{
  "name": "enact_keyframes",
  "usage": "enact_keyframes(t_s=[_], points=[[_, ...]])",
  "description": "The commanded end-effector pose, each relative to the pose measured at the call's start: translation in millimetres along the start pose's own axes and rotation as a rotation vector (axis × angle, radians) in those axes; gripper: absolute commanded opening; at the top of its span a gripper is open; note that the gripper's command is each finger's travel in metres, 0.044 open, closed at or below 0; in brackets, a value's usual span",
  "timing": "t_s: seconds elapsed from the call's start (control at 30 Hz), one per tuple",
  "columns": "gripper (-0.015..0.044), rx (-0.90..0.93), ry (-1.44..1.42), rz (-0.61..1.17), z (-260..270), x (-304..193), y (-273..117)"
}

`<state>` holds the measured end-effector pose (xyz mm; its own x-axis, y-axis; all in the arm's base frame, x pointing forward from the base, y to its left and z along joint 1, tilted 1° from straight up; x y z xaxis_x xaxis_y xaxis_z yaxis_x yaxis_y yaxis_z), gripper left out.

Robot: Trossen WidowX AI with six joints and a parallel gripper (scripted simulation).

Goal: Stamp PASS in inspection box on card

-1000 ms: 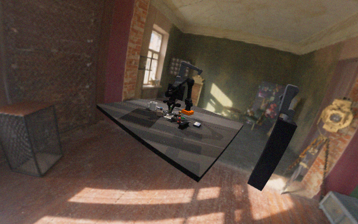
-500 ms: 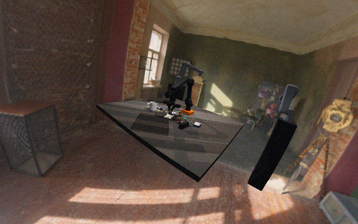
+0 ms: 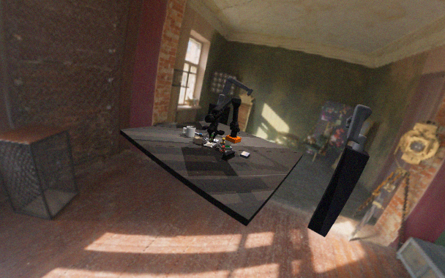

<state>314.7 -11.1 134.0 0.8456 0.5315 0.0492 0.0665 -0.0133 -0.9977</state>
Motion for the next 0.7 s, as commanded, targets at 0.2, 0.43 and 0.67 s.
enact_keyframes(t_s=[0.2, 0.43, 0.67], points=[[0.0000, 0.006, -0.004, 0.000, 1, -1, 8], [0.0000, 0.006, -0.004, -0.001, 2, -1, 12], [0.0000, 0.006, -0.004, -0.002, 2, -2, 17]])
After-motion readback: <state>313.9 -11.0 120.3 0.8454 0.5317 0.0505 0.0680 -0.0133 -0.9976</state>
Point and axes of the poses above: the point midway between the two fingers, 35 mm back from their tips, its own y axis out along the fingers, its own z axis across the jaws, x = y × z, the point moved 8 cm from there along -y, back along the fingers, and after that the axes turned 13 degrees about -y, right-handed, at the moved point
